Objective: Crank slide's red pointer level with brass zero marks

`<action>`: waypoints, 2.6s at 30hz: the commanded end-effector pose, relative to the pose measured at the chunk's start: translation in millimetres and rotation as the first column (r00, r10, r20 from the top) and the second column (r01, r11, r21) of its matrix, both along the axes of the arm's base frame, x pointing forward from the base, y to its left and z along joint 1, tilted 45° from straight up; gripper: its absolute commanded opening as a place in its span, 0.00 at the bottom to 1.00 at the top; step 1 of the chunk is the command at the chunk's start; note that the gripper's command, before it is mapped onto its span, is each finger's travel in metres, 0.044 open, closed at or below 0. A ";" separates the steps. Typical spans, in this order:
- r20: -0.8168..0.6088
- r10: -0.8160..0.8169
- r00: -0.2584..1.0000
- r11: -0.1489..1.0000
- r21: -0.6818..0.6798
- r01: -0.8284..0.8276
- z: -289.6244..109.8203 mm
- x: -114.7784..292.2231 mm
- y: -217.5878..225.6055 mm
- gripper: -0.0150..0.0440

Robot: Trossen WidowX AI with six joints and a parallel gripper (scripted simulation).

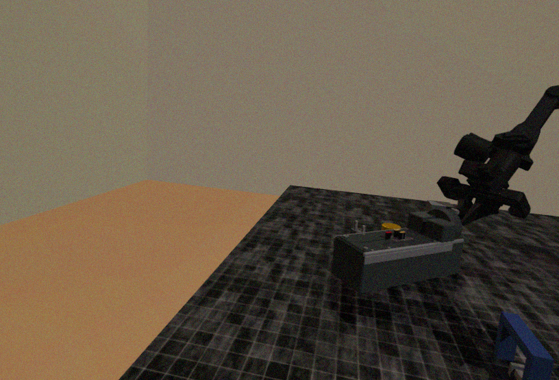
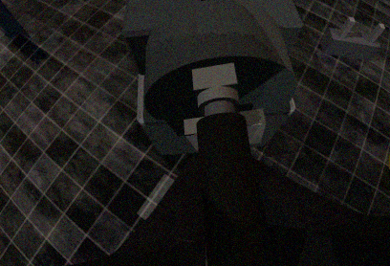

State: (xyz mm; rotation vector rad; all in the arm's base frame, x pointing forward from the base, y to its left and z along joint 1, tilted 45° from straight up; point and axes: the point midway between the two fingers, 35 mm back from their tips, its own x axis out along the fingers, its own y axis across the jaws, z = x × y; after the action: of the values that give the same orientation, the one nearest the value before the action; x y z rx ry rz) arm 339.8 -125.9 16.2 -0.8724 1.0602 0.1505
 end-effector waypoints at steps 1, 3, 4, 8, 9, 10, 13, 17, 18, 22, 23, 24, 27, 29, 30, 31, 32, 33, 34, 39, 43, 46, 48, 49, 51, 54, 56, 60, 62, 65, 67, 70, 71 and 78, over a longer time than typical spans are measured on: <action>0.020 -0.004 1.000 1.000 -0.014 0.005 6.3 4.5 -4.9 0.25; 0.020 -0.004 1.000 1.000 -0.014 0.005 6.4 4.6 -5.0 0.25; 0.020 -0.004 1.000 1.000 -0.014 0.005 6.5 4.6 -5.2 0.25; 0.020 -0.004 1.000 1.000 -0.014 0.005 6.6 4.8 -5.4 0.25; 0.020 -0.004 1.000 1.000 -0.014 0.005 6.7 4.9 -5.5 0.25; 0.020 -0.004 1.000 1.000 -0.014 0.005 6.7 4.9 -5.5 0.25; 0.020 -0.004 1.000 1.000 -0.014 0.005 6.9 5.0 -5.8 0.25; 0.020 -0.004 1.000 1.000 -0.014 0.005 7.0 5.2 -6.1 0.25; 0.020 -0.004 1.000 1.000 -0.014 0.005 7.1 5.3 -6.3 0.25; 0.020 -0.004 1.000 1.000 -0.014 0.005 7.3 5.5 -6.6 0.25; 0.020 -0.004 1.000 1.000 -0.014 0.005 7.3 5.5 -6.7 0.25; 0.020 -0.004 1.000 1.000 -0.014 0.005 7.4 5.6 -6.8 0.25; 0.020 -0.004 1.000 1.000 -0.014 0.005 7.5 5.7 -7.1 0.25; 0.020 -0.004 1.000 1.000 -0.014 0.005 7.6 5.9 -7.3 0.25; 0.020 -0.004 1.000 1.000 -0.014 0.005 7.6 5.9 -7.4 0.25; 0.020 -0.004 1.000 1.000 -0.014 0.005 7.7 6.0 -7.5 0.25; 0.020 -0.004 1.000 1.000 -0.014 0.005 7.7 6.0 -7.7 0.25; 0.020 -0.004 1.000 1.000 -0.014 0.005 7.7 6.1 -7.8 0.25; 0.020 -0.004 1.000 1.000 -0.014 0.005 7.7 6.1 -7.9 0.25; 0.020 -0.004 1.000 1.000 -0.014 0.005 7.7 6.4 -8.6 0.25; 0.020 -0.004 1.000 1.000 -0.014 0.005 7.7 6.7 -9.2 0.25; 0.020 -0.004 1.000 1.000 -0.014 0.005 7.7 6.9 -9.8 0.25; 0.020 -0.004 1.000 1.000 -0.014 0.005 7.7 7.1 -10.2 0.25; 0.020 -0.004 1.000 1.000 -0.014 0.005 7.7 7.2 -10.4 0.25; 0.020 -0.004 1.000 1.000 -0.014 0.005 7.7 7.4 -11.0 0.25; 0.020 -0.004 1.000 1.000 -0.014 0.005 7.7 7.7 -11.9 0.25; 0.020 -0.004 1.000 1.000 -0.014 0.005 7.6 8.0 -12.7 0.25; 0.020 -0.004 1.000 1.000 -0.014 0.005 7.7 8.7 -14.6 0.25; 0.020 -0.004 1.000 1.000 -0.014 0.005 7.8 9.1 -15.8 0.25; 0.020 -0.004 1.000 1.000 -0.014 0.005 7.9 9.8 -17.7 0.25; 0.020 -0.004 1.000 1.000 -0.014 0.005 7.9 10.3 -19.3 0.25; 0.020 -0.004 1.000 1.000 -0.015 0.005 7.9 11.1 -21.9 0.25; 0.020 -0.004 1.000 1.000 -0.015 0.005 7.8 11.4 -22.9 0.25; 0.020 -0.004 1.000 1.000 -0.015 0.005 6.1 12.9 -30.5 0.25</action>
State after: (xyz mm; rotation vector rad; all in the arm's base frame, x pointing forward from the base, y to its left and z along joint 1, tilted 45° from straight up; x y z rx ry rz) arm 350.2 -148.4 22.5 -0.8805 1.0458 0.1424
